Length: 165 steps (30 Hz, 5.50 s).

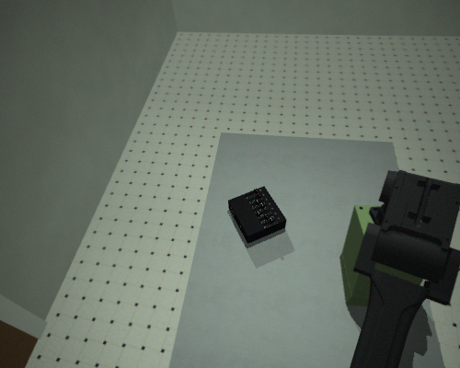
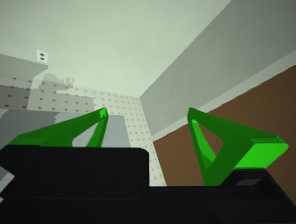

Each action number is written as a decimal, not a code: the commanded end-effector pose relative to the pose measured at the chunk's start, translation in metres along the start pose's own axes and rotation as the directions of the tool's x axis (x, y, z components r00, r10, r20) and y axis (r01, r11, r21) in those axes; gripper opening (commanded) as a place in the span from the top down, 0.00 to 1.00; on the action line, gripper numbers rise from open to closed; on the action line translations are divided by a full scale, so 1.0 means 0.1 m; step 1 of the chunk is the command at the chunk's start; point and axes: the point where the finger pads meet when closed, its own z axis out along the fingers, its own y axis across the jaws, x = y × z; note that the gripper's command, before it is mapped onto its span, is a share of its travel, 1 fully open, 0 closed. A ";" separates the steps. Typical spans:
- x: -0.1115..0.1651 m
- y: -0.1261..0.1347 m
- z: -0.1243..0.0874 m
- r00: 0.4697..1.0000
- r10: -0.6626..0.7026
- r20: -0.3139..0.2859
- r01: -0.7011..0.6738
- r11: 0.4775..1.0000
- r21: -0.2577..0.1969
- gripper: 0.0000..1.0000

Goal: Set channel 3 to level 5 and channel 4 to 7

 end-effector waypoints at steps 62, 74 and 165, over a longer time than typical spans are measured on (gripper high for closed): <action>4.71 -3.27 -3.38 0.623 -0.227 -0.748 0.059 0.968 -0.245 0.00; 5.70 -2.93 -5.66 0.475 -0.284 -0.833 -0.167 0.900 -0.402 0.00; 6.37 -1.09 -8.01 0.005 0.583 -0.812 -0.604 0.649 0.462 0.00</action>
